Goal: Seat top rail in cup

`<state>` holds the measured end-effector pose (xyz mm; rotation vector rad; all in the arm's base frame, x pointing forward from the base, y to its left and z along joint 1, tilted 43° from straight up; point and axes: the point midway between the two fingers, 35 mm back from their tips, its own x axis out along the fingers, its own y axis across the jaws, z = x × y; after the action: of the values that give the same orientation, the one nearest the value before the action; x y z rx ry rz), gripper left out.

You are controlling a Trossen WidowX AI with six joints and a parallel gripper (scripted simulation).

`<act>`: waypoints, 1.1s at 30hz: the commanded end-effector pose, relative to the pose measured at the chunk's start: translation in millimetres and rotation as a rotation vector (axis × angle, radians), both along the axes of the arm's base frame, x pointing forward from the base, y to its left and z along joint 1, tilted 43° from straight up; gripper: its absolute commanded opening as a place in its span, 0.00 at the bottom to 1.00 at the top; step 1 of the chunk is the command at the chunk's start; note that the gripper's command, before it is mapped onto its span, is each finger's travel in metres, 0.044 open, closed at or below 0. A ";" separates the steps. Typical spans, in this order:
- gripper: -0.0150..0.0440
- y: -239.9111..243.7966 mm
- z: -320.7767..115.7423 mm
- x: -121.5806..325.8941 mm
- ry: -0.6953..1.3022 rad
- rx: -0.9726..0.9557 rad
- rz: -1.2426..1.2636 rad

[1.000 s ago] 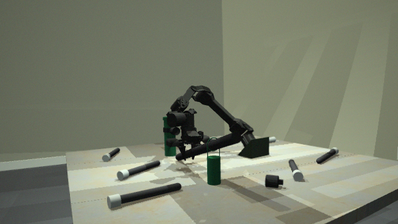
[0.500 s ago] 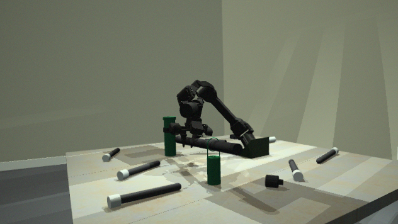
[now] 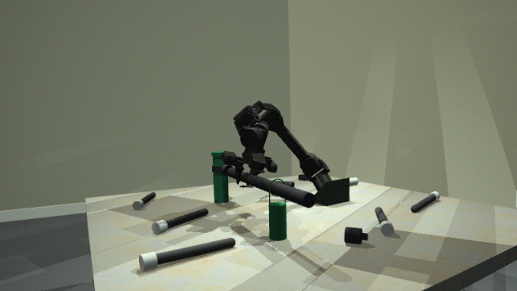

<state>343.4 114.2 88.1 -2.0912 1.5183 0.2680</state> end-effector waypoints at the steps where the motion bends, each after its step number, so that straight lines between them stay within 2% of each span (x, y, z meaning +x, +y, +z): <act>1: 0.25 0.4 0.2 0.0 -0.001 -0.001 0.003; 33: 0.25 3.5 2.1 4.4 -0.001 -0.001 0.003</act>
<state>346.7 114.2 87.7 -2.0934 1.5314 0.2746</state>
